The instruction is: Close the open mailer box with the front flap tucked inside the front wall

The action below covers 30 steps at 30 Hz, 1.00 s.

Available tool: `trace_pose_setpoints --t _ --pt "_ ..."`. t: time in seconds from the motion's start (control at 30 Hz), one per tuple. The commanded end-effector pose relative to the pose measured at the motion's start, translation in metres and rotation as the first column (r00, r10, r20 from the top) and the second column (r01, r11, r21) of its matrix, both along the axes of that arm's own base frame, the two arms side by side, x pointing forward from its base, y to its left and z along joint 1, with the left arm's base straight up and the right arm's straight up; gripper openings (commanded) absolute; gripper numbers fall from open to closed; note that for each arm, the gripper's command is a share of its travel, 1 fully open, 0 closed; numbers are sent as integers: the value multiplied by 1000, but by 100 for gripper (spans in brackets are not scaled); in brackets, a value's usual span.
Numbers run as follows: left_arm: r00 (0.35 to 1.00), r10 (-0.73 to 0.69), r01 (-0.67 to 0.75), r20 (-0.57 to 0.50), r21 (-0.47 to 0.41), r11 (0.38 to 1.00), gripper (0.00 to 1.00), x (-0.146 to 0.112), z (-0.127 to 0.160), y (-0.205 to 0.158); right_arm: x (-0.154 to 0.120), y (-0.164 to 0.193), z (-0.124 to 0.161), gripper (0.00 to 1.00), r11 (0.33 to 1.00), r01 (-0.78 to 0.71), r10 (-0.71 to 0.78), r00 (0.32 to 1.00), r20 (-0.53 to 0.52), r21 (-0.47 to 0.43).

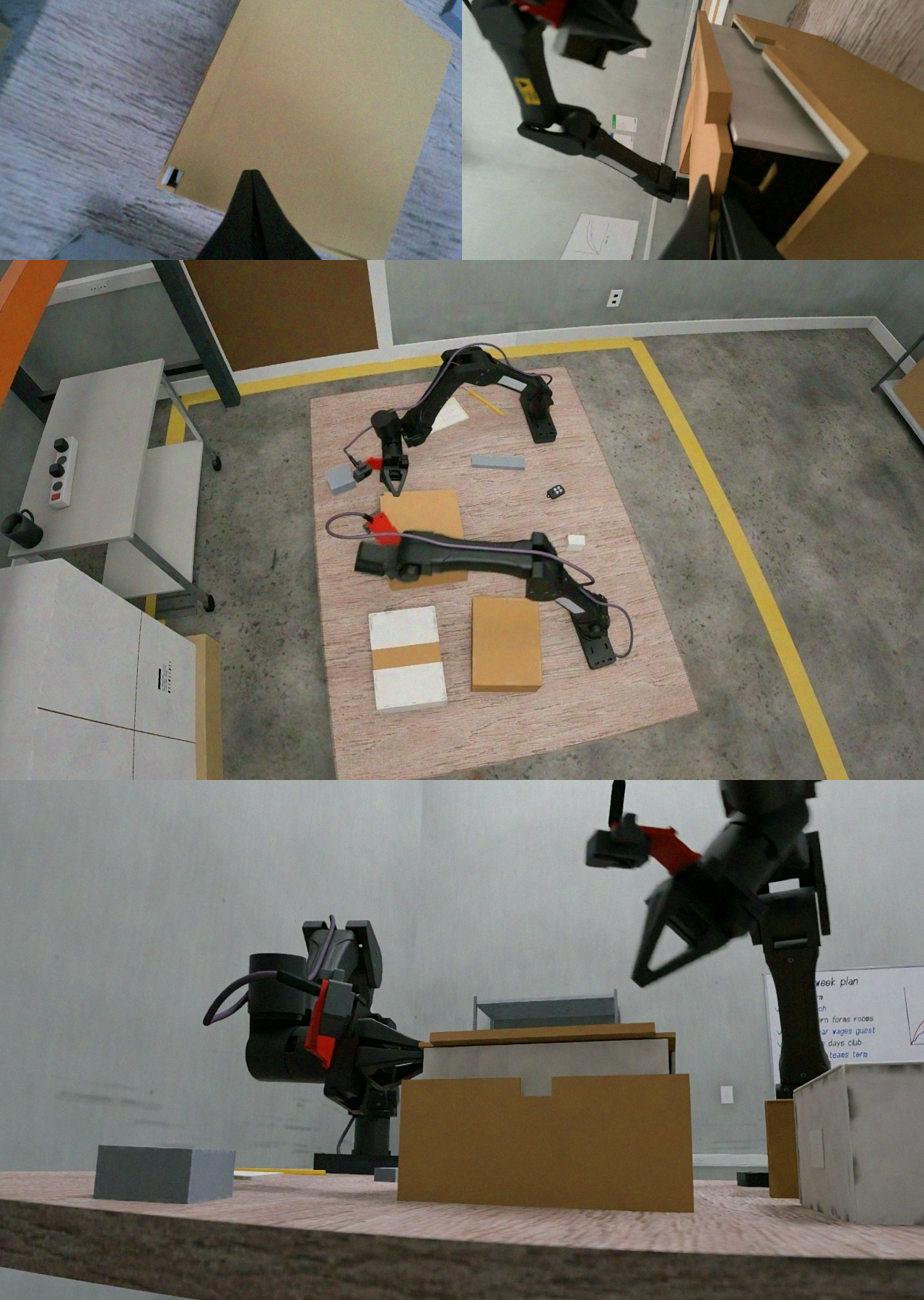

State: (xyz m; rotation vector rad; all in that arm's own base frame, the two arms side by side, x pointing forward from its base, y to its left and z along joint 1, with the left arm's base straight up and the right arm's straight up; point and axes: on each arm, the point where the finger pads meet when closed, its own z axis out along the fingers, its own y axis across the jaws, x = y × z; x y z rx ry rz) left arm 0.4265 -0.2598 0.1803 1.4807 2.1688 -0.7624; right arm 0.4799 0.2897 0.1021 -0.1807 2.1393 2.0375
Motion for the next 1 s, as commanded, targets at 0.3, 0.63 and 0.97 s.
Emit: trace_pose_setpoints --t 0.3,0.63,0.97 --pt "915 372 -388 154 94 917 1 8 30 -19 -9 9 -17 1 999 -39 39 999 3 -13" --pt "778 594 -620 206 99 778 1 6 16 -38 -9 9 -17 1 999 -39 39 999 3 -13" --pt "424 876 -888 230 -86 452 1 -5 15 -58 -10 9 -18 1 999 -39 39 999 3 -14"
